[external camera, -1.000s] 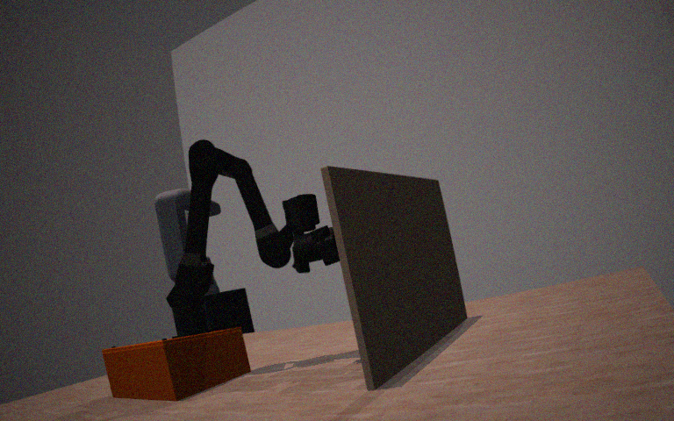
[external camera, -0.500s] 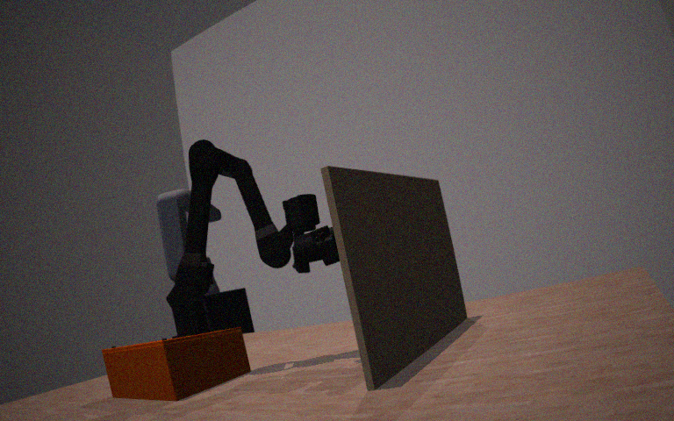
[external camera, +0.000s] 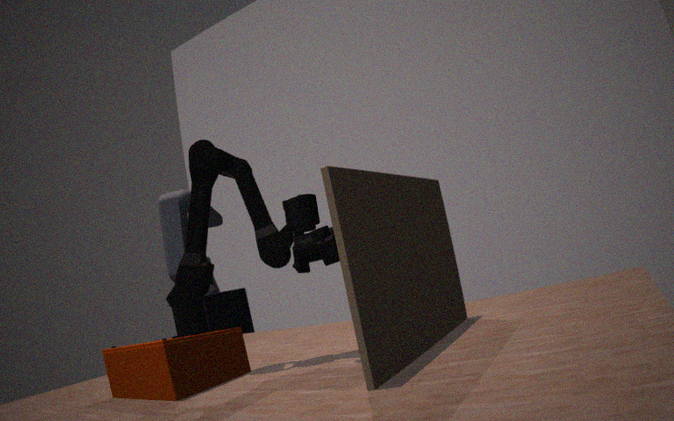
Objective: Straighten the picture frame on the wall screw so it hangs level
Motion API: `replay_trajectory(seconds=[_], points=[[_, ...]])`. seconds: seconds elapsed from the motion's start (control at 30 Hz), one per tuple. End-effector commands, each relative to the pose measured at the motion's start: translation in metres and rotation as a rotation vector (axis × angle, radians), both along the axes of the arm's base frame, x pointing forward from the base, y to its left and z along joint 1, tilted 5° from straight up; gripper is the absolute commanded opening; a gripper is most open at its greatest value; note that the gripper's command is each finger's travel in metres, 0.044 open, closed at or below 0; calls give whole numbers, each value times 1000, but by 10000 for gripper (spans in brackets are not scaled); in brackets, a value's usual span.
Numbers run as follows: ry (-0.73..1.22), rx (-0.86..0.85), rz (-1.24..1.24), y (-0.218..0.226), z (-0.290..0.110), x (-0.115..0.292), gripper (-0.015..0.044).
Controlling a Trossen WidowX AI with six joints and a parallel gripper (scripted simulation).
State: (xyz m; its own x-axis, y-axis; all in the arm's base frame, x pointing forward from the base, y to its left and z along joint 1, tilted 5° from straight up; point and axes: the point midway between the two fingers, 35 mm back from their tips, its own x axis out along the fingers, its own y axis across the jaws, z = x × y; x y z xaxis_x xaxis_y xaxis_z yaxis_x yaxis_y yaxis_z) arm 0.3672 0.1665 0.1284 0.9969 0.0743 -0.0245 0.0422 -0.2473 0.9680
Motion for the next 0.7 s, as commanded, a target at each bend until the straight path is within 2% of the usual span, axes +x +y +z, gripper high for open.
replay_trajectory(seconds=[0.0,0.67], points=[[2,-5,5,0,0,0,0],[2,-5,5,-1,5,0,0]])
